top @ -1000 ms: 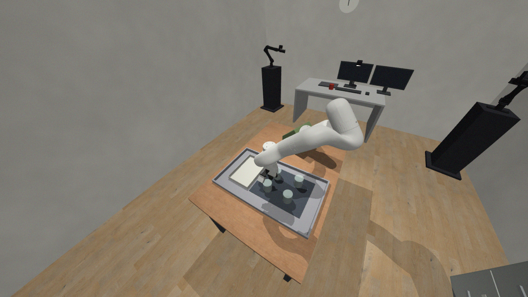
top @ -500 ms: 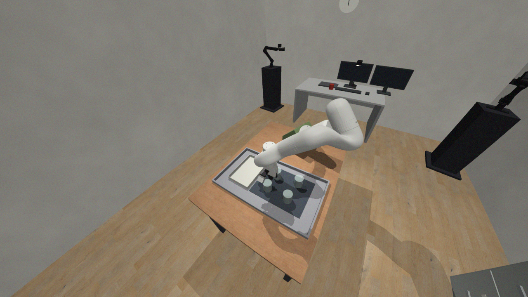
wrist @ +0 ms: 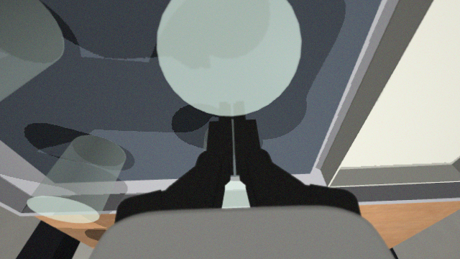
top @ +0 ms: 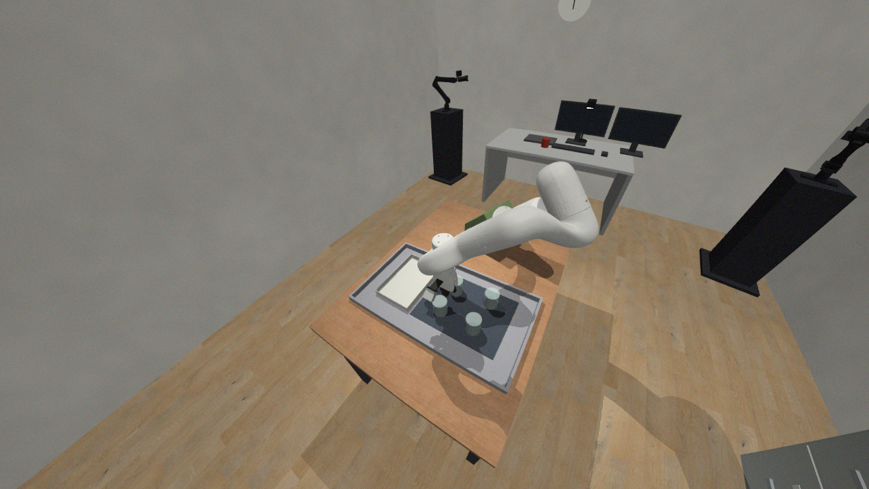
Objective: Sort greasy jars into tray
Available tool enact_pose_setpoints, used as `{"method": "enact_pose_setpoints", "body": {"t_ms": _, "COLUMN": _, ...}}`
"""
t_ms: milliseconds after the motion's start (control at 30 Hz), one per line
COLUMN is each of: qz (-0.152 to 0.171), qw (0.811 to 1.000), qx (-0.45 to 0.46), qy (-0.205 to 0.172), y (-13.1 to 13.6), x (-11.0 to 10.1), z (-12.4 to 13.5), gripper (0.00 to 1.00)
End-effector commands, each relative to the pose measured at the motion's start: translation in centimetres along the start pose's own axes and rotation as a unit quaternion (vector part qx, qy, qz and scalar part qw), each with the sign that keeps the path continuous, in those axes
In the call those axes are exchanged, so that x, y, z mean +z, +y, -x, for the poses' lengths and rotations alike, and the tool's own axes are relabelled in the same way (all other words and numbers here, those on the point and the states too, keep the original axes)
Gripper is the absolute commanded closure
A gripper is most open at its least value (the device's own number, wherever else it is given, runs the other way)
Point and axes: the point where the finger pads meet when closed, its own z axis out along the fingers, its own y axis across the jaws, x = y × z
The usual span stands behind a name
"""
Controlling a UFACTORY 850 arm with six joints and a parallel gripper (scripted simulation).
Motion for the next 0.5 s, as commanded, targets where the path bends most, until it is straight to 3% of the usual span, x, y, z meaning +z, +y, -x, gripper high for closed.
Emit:
{"method": "enact_pose_setpoints", "body": {"t_ms": 0, "qz": 0.0, "qw": 1.0, "qx": 0.0, "qy": 0.001, "y": 0.02, "x": -0.1, "z": -0.13, "gripper": 1.0}}
{"method": "enact_pose_setpoints", "body": {"t_ms": 467, "qz": 0.0, "qw": 1.0, "qx": 0.0, "qy": 0.001, "y": 0.02, "x": -0.24, "z": -0.3, "gripper": 1.0}}
